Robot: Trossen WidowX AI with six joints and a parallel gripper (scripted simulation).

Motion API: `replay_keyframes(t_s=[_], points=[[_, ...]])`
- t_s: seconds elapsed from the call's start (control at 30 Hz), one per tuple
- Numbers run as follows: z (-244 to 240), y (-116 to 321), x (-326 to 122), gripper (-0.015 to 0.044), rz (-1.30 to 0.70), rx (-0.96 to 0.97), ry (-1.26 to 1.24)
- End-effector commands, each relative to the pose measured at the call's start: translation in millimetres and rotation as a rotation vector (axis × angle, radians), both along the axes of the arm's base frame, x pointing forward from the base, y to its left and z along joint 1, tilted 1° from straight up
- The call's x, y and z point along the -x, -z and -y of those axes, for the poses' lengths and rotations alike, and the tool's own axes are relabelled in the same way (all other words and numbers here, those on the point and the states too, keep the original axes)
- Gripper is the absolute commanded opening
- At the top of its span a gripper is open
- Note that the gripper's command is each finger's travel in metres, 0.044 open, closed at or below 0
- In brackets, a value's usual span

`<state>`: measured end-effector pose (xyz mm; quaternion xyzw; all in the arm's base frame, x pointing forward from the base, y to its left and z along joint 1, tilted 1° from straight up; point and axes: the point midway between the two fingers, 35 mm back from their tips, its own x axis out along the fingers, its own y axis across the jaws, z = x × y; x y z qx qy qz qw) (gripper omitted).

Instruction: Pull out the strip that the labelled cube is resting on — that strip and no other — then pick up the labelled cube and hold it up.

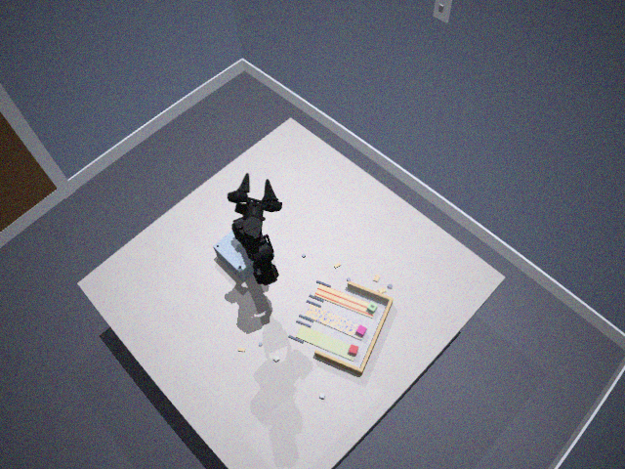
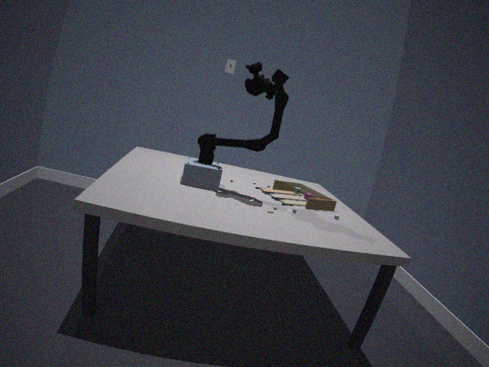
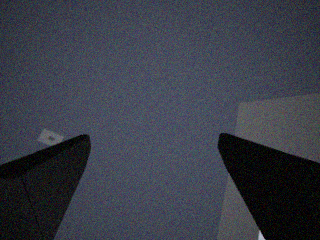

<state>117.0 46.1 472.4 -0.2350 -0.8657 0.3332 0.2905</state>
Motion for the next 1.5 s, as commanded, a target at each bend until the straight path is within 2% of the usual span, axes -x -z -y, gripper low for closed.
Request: replay_keyframes(t_s=[0.0,0.37,0.57,0.77,0.97,1.17,1.47], points=[[0.3,-0.2,0.9,0.04,0.0,0.003,0.002],[-2.4,-6.0,81.2,0.04,-0.108,0.299,0.216],[-36.3,2.1,116.9,0.04,-0.284,0.48,0.396],[-89.3,23.2,126.5,0.04,-0.505,0.628,0.588],[-144.6,57.2,102.1,0.04,-0.779,0.733,0.78],[-183.3,102.1,46.6,0.04,-1.111,0.779,0.96],[-185.1,179.1,-58.3,0.04,-1.659,0.705,1.16]])
